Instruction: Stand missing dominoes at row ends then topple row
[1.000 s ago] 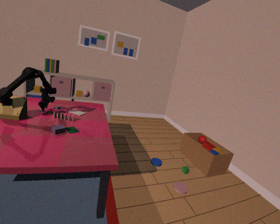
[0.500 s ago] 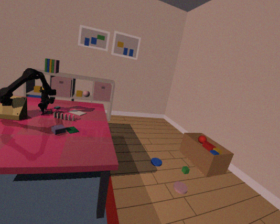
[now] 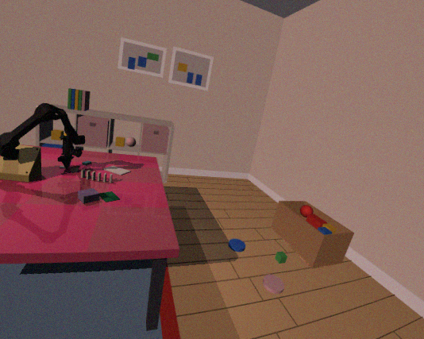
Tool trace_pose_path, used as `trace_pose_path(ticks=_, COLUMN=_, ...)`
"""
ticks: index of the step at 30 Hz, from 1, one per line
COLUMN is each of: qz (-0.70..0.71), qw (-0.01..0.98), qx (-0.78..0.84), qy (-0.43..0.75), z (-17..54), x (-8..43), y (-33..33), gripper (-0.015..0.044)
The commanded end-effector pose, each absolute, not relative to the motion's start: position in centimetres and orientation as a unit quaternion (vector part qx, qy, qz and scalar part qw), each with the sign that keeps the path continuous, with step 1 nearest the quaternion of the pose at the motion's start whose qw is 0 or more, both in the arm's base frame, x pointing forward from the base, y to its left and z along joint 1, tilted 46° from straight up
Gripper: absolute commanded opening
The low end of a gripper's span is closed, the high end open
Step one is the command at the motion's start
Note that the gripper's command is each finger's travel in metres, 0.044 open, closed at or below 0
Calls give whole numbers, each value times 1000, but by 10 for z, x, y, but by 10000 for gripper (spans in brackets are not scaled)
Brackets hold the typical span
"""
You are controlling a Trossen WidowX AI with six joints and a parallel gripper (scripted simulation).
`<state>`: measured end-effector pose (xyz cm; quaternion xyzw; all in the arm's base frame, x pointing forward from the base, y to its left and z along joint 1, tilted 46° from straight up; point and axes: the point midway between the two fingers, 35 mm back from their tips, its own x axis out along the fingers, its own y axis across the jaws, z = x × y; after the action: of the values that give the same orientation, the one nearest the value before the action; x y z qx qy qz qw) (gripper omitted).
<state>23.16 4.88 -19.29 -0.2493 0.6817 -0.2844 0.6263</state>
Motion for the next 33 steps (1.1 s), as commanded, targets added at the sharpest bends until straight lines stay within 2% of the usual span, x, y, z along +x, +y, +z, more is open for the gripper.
trace_pose_path(ticks=1, qz=-283, qw=626, qx=-252, qy=681, z=-193, x=232, y=48, gripper=107)
trace_pose_path(ticks=6, qz=-283, qw=626, qx=-252, qy=681, z=-188, x=232, y=53, gripper=107)
trace_pose_path(ticks=20, qz=-280, qw=626, qx=-250, qy=683, z=-85, x=245, y=168, gripper=107)
trace_pose_path(ticks=24, qz=-277, qw=625, qx=-252, qy=685, z=-83, x=247, y=167, gripper=107)
trace_pose_path(ticks=33, qz=-137, qw=571, qx=-364, qy=723, z=-3, x=319, y=85, gripper=107)
